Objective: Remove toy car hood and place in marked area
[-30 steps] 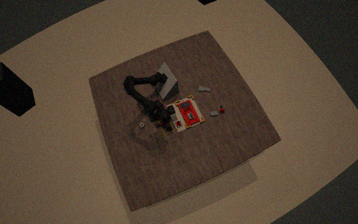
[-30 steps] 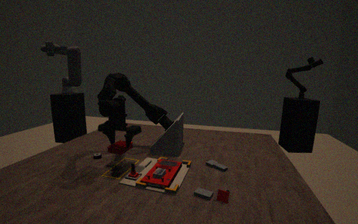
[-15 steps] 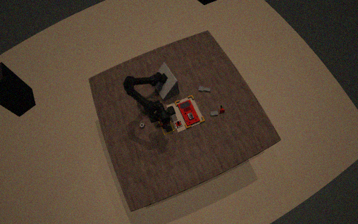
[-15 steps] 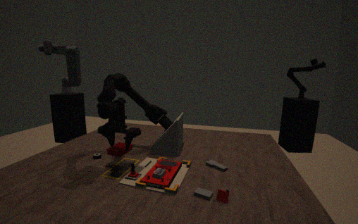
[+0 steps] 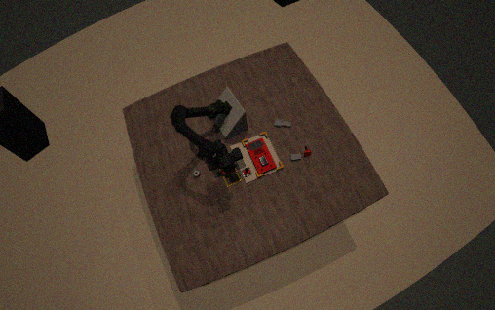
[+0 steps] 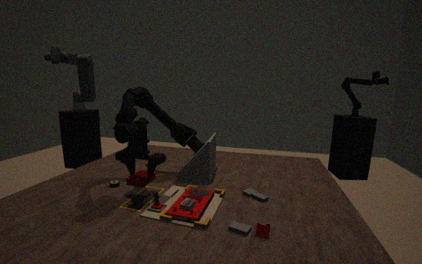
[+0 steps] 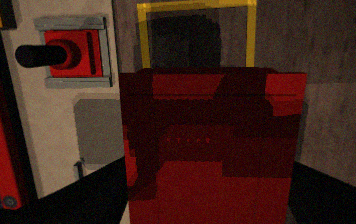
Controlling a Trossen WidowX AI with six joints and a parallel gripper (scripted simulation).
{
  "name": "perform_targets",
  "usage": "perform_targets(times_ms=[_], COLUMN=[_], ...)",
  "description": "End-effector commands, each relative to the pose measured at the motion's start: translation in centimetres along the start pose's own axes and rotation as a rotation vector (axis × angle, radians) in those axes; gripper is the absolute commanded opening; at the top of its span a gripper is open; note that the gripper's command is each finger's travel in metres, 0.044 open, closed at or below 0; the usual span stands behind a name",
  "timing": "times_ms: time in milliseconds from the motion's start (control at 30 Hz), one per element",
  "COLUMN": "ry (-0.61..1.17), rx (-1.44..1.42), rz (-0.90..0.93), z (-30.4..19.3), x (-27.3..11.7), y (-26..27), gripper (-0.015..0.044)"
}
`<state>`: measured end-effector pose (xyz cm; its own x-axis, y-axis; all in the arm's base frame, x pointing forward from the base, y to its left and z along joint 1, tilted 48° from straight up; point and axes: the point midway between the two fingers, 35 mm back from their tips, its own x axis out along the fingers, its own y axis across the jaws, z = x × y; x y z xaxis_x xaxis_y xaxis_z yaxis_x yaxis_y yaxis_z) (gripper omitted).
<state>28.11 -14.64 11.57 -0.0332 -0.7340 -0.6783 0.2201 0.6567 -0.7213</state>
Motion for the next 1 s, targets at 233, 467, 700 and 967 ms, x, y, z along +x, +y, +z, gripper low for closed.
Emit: perform_targets(times_ms=[233, 467, 700, 967], ry=[0.012, 0.012, 0.012, 0.012], rx=[-0.012, -0.012, -0.012, -0.012], rz=[0.001, 0.001, 0.001, 0.000], z=[-0.3, -0.3, -0.3, -0.3], x=[1.0, 1.5, 2.0, 2.5], y=[0.2, 0.2, 0.1, 0.1], gripper=[0.0000, 0.0000, 0.0000, 0.0000])
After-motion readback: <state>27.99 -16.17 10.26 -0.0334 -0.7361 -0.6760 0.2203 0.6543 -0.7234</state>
